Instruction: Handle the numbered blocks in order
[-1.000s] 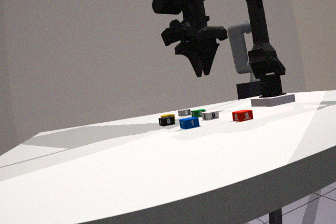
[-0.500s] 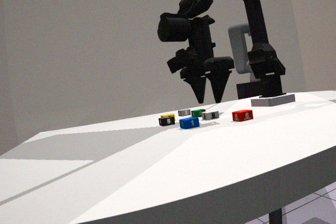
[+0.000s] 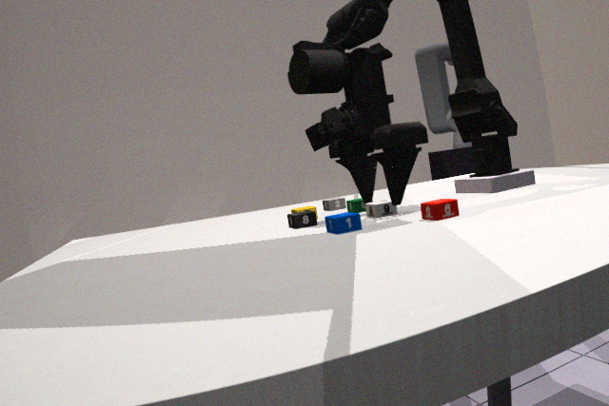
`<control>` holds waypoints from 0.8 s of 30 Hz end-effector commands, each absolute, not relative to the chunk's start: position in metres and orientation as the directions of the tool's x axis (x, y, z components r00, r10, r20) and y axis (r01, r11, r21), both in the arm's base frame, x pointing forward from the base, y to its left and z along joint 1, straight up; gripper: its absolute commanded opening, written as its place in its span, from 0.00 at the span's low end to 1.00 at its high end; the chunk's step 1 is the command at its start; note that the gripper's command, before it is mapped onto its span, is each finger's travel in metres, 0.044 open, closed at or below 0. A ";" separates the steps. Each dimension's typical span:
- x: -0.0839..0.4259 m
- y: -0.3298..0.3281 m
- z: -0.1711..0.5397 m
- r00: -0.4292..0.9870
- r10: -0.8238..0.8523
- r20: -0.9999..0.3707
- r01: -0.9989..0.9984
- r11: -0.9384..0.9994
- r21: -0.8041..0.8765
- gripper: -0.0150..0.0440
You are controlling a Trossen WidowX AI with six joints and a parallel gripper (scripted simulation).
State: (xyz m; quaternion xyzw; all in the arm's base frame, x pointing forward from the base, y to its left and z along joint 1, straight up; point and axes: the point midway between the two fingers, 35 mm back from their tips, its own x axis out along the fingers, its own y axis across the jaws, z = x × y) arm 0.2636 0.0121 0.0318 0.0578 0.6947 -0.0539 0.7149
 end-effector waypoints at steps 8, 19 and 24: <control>0.263 0.012 0.024 0.025 0.003 -1.000 0.164 0.986 0.007 0.71; 0.263 0.012 0.024 0.025 0.003 -1.000 0.164 0.986 0.007 0.46; 0.263 0.012 0.024 0.025 0.003 -1.000 0.164 0.986 0.007 0.46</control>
